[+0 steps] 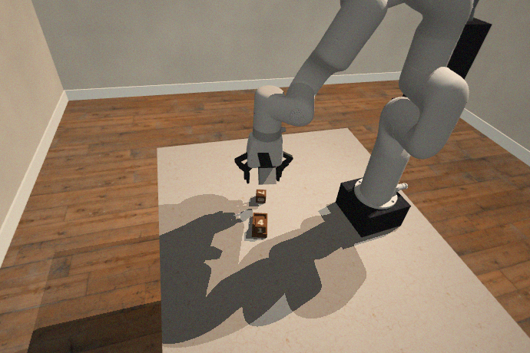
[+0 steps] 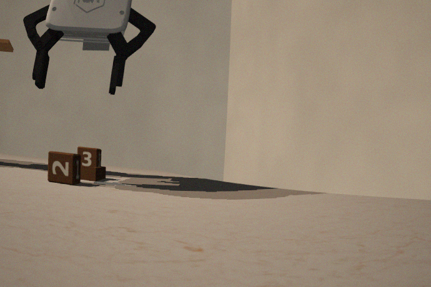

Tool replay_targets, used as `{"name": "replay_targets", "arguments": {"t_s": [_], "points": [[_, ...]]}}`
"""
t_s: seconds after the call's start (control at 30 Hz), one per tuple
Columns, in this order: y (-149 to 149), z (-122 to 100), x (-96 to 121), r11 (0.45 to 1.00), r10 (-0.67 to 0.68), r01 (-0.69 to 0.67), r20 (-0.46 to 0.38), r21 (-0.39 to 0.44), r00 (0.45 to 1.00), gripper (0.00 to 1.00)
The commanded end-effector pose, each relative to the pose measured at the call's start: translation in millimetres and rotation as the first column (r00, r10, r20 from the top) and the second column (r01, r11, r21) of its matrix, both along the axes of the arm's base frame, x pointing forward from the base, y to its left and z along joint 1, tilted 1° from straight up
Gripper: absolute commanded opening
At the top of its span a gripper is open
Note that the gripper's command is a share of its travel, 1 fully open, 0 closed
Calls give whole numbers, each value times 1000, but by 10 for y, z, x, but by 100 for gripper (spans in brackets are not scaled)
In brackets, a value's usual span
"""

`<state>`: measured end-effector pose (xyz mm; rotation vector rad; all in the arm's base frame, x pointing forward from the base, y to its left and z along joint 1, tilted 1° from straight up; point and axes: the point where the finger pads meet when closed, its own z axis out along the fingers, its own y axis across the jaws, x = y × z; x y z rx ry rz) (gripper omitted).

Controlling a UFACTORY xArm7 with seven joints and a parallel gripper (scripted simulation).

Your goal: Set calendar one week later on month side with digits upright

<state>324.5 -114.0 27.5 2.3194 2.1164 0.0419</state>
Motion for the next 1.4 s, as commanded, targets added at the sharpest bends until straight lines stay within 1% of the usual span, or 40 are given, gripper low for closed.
{"name": "replay_targets", "arguments": {"t_s": [0.0,0.07,0.13,0.17,1.37], "points": [[-103,-8,-32,991,-137,137,-1,-11,991,100],[-132,-13,-46,985,-175,175,-1,-11,985,100],[-136,-13,-49,983,-181,181,-1,-11,983,100],[-136,-13,-49,983,-181,181,-1,-11,983,49],[-136,-14,-49,983,-181,181,-1,-11,983,49]]}}
